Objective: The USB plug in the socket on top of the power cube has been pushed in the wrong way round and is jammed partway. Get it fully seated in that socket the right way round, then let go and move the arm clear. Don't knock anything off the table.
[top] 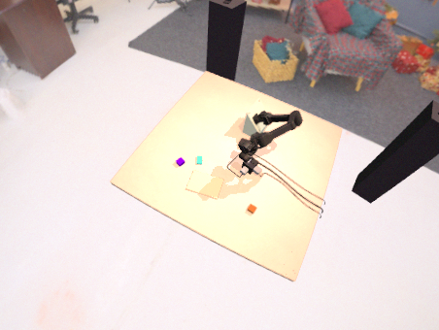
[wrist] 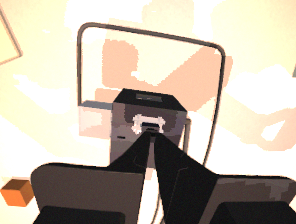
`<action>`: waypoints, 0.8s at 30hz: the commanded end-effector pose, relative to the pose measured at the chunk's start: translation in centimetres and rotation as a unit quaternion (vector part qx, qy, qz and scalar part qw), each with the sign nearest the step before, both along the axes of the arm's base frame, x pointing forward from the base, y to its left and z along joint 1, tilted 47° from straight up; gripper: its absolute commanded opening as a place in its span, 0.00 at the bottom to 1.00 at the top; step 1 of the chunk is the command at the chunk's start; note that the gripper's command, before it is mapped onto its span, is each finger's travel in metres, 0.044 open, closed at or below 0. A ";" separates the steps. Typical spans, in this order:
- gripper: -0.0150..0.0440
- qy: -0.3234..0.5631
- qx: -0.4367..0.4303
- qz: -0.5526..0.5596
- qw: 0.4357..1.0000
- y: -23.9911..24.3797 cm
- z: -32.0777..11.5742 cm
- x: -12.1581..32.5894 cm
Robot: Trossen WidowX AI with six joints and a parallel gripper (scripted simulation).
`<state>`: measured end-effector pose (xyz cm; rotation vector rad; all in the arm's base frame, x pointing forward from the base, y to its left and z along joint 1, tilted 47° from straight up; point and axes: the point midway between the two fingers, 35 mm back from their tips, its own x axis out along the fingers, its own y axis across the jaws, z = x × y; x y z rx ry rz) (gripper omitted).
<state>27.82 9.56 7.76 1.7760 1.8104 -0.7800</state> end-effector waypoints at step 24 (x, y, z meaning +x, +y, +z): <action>0.25 -0.004 -0.001 -0.001 1.000 -1.4 1.3 0.3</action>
